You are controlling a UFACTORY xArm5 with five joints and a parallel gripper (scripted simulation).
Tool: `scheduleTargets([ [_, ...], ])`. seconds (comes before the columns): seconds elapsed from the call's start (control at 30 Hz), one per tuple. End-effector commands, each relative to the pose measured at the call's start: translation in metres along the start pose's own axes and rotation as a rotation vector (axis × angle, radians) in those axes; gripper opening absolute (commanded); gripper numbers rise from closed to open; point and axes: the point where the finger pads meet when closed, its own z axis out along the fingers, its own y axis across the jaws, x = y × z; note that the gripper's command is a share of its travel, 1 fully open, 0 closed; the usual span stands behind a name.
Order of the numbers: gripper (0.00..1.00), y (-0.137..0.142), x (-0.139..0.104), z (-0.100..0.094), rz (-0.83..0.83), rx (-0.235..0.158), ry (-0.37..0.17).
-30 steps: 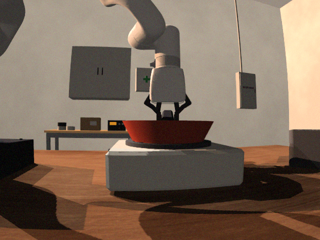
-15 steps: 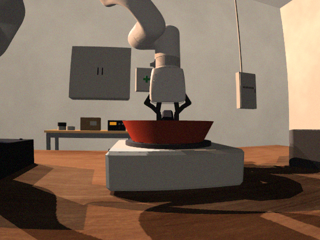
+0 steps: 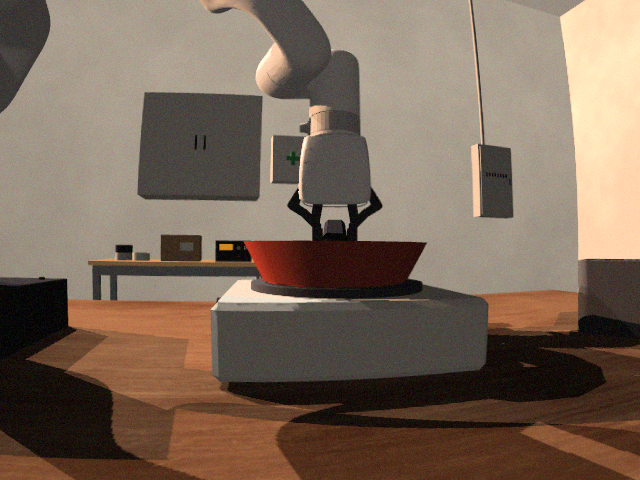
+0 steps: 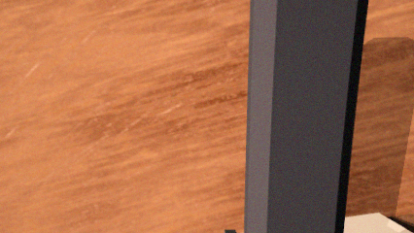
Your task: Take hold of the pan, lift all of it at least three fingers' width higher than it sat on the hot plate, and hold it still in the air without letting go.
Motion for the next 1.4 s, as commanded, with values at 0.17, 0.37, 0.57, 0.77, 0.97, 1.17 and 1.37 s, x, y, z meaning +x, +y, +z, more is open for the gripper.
scheduleTargets([
  [0.17, 0.00, 0.002, 0.001, -0.004, 0.000, -0.006, 0.003],
  [0.37, 0.00, 0.002, 0.001, -0.007, 0.000, -0.006, 0.003],
  [0.57, 0.00, 0.002, 0.001, -0.009, 0.000, -0.006, 0.003],
  [0.77, 0.00, 0.002, 0.001, -0.013, 0.000, -0.006, 0.003],
  [0.97, 0.00, 0.002, 0.001, -0.018, 0.000, -0.006, 0.003],
  [1.17, 0.00, 0.002, 0.001, -0.022, 0.000, -0.006, 0.003],
  [1.37, 0.00, 0.002, 0.001, -0.028, 0.000, -0.006, 0.003],
])
